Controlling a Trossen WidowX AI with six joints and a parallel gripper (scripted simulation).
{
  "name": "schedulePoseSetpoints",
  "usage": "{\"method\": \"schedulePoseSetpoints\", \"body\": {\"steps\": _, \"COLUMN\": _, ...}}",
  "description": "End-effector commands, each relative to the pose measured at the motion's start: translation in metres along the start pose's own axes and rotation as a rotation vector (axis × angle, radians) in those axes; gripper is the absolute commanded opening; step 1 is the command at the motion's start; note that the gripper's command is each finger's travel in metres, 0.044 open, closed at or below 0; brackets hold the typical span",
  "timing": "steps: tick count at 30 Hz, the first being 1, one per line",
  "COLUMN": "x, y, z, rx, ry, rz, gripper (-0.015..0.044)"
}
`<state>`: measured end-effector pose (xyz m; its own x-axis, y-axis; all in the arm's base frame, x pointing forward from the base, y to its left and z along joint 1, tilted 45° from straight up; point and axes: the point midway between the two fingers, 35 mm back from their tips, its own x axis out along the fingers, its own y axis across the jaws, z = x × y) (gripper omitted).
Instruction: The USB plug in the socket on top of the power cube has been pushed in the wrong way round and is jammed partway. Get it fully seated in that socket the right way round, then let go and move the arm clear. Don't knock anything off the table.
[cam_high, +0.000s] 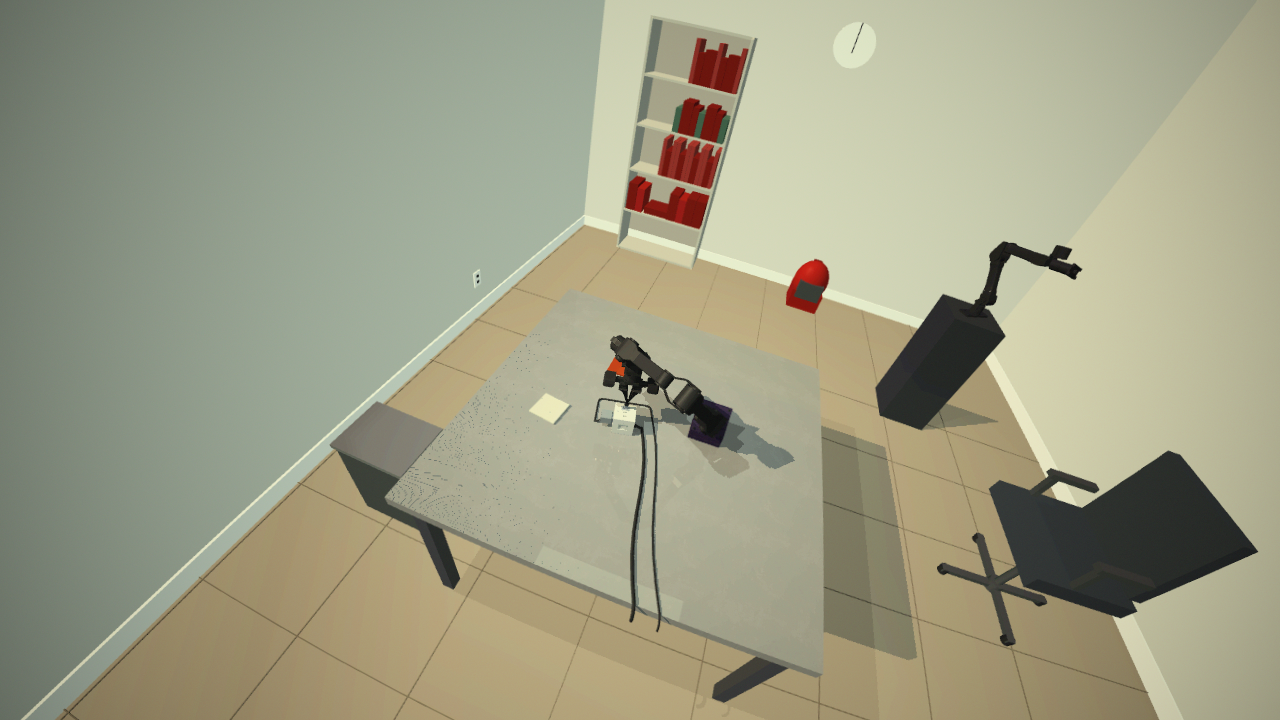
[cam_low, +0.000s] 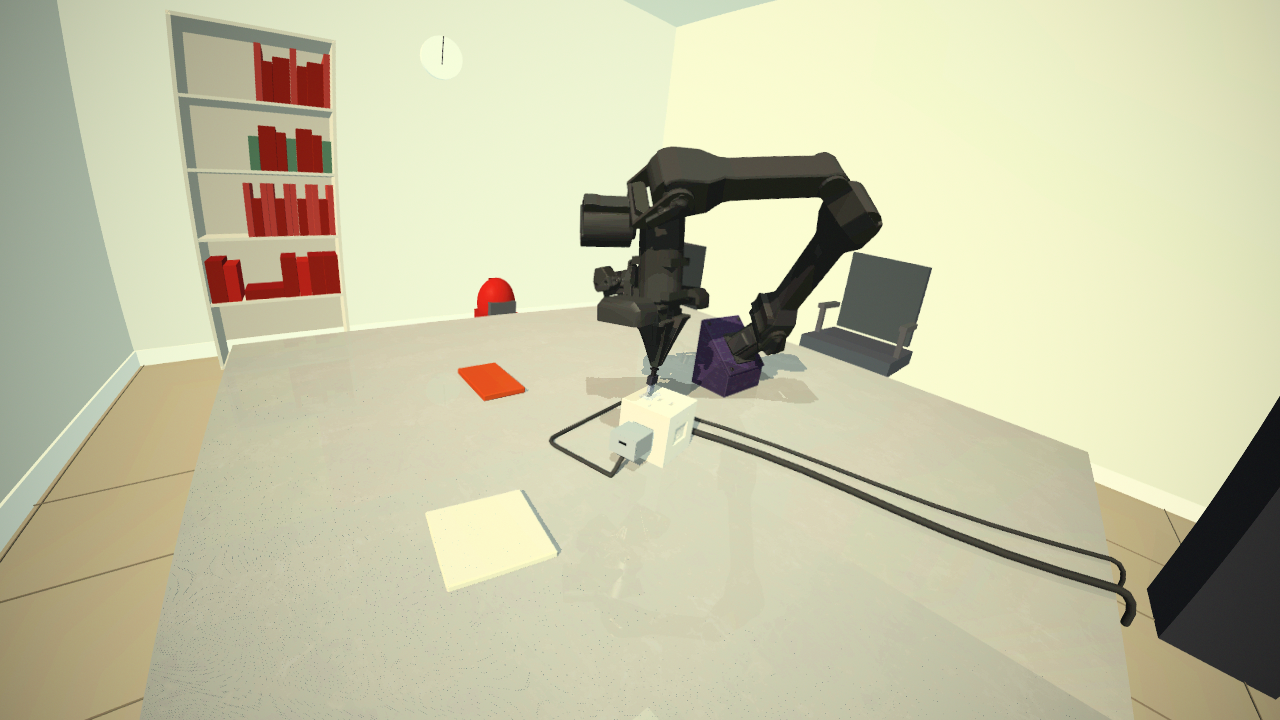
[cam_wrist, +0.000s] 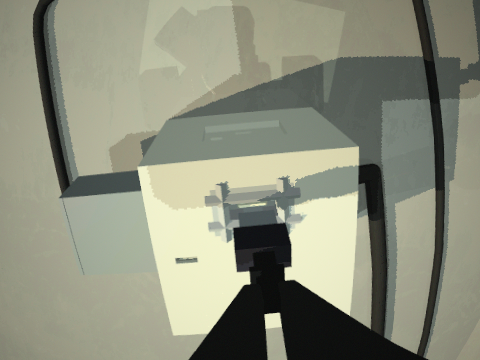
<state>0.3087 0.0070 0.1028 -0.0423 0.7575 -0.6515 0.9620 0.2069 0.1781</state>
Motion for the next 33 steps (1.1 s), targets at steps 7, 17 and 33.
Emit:
{"method": "schedulePoseSetpoints", "body": {"steps": 7, "x": 0.0015, "y": 0.0003, "z": -0.0001, "rx": -0.001, "ry": 0.003, "rz": 0.003, "gripper": 0.0}}
{"method": "schedulePoseSetpoints", "body": {"steps": 17, "x": 0.0027, "y": 0.0003, "z": 0.0, "rx": -0.001, "ry": 0.003, "rz": 0.003, "gripper": 0.0}}
{"method": "schedulePoseSetpoints", "body": {"steps": 33, "x": 0.0046, "y": 0.0004, "z": 0.0001, "rx": -0.001, "ry": 0.003, "rz": 0.003, "gripper": 0.0}}
